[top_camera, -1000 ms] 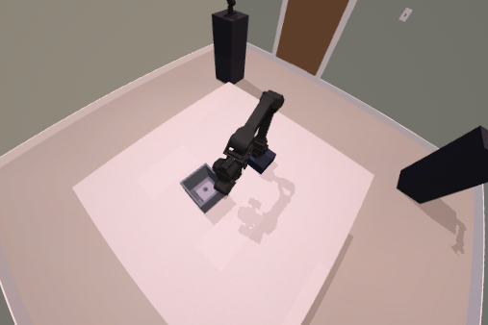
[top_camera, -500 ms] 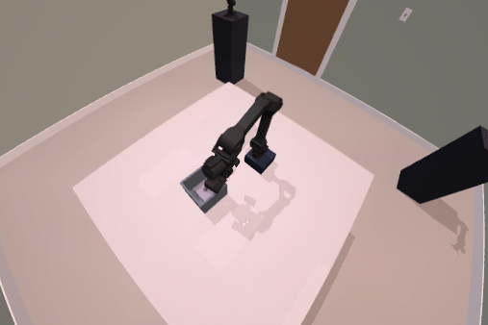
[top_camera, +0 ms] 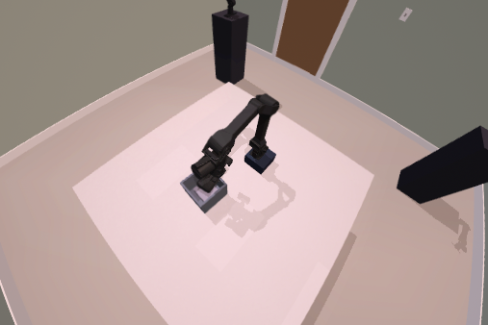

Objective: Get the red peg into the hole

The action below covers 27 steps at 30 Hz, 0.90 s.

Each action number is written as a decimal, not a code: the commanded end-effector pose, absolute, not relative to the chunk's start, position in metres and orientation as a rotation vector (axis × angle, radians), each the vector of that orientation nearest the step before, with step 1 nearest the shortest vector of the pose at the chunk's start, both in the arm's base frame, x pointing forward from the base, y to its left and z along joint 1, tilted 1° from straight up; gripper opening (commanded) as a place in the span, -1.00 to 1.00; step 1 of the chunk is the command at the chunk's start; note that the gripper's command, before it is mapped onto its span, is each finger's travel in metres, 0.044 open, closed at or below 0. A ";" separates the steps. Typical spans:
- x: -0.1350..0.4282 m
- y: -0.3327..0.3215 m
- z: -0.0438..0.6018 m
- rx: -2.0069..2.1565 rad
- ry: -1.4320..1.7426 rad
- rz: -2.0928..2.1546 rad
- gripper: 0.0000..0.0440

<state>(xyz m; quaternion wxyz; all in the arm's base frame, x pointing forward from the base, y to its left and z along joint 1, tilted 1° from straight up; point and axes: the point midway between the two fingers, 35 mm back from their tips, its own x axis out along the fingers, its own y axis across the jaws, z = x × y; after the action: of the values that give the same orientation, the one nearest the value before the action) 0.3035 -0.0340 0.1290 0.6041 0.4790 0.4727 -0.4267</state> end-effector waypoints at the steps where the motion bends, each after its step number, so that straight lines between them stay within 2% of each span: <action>1: 0.307 -0.041 0.120 1.102 1.113 -0.996 -1.00; 27: 0.332 -0.068 0.063 1.076 1.171 -0.969 -1.00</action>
<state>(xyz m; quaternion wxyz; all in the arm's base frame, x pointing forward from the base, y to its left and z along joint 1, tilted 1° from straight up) 0.3303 -0.0667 0.0728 0.5995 0.4672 0.4958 -0.4202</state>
